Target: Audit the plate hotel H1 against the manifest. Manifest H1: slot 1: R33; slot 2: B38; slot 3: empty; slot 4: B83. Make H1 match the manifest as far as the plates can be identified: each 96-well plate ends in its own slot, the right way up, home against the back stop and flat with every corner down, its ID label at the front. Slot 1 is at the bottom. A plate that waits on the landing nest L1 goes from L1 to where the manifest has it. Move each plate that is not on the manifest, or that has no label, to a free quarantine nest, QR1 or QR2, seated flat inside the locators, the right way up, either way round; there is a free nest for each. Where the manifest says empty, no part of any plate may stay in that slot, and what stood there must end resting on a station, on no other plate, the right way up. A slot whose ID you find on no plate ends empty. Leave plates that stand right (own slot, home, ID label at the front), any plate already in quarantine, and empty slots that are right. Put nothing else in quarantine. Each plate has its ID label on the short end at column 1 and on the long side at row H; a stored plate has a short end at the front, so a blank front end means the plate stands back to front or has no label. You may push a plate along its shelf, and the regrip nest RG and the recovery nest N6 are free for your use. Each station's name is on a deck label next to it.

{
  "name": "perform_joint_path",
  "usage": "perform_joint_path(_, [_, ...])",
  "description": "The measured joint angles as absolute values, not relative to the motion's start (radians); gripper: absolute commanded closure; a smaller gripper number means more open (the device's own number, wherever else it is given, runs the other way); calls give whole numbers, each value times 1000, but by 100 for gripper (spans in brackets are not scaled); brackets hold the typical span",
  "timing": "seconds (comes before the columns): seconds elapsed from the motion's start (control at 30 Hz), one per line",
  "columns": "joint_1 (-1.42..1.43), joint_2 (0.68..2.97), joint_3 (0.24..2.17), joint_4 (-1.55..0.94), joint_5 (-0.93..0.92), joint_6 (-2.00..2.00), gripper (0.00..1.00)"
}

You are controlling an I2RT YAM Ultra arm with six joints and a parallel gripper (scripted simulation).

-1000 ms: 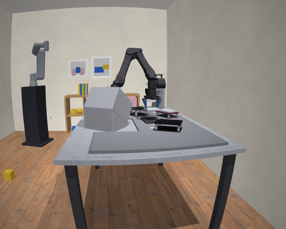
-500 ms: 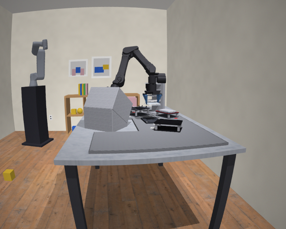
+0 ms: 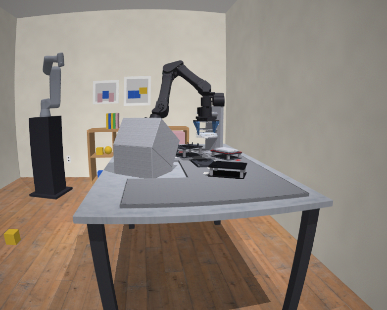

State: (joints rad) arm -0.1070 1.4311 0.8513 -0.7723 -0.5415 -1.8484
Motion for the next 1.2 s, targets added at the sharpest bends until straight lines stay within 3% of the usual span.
perform_joint_path(1.2, [-283,1381,1064,-1165,-569,-2061,14])
